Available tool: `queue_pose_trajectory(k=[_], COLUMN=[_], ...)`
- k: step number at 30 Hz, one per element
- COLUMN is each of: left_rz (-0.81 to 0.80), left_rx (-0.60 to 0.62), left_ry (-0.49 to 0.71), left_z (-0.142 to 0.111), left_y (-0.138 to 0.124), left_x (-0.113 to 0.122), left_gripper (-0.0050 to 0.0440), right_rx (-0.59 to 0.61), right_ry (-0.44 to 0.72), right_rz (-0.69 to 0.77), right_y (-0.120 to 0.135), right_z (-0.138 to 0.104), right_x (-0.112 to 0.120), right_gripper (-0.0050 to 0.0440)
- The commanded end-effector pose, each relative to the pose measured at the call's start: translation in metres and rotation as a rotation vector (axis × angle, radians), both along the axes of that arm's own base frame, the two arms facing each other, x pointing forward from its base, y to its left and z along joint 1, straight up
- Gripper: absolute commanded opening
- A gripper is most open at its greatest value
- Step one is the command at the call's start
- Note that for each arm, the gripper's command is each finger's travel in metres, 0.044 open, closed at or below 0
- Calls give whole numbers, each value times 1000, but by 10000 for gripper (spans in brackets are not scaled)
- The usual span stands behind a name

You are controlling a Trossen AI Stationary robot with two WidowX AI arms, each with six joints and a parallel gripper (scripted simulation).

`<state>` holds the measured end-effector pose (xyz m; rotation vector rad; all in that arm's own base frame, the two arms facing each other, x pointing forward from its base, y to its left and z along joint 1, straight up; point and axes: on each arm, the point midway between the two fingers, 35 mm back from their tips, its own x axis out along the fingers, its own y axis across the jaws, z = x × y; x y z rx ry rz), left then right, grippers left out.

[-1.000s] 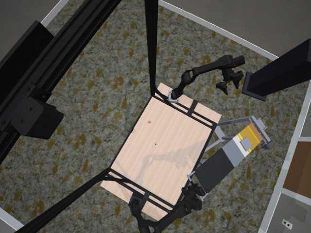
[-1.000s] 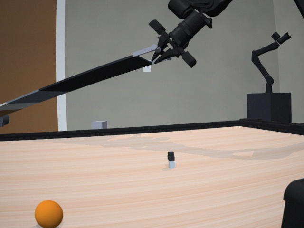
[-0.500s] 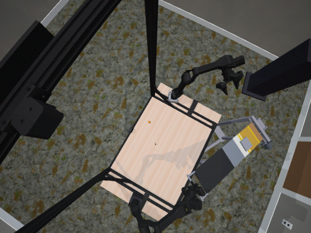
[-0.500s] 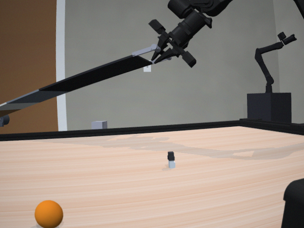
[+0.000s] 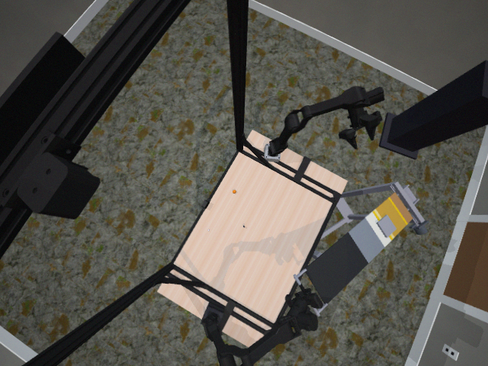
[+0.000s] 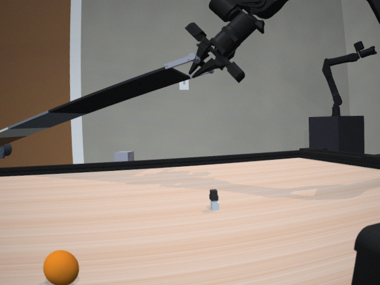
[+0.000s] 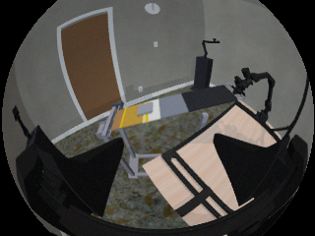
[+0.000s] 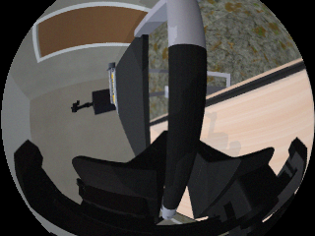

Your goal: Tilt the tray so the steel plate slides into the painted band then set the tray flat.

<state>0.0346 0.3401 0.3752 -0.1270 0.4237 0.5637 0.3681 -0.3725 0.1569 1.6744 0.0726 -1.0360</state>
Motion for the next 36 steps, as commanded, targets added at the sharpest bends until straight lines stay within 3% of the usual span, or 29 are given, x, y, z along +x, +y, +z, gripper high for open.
queue_pose_trajectory(k=[1, 36], left_rz=[-1, -1], left_rx=[2, 2], left_ry=[0, 0], left_z=[0, 0], left_y=[0, 0], left_x=[0, 0], left_gripper=[440, 440], right_rx=[-32, -43], right_ry=[-35, -51], right_rz=[-5, -5], right_y=[-2, -4], right_z=[27, 38], right_x=[0, 2], right_gripper=[0, 0])
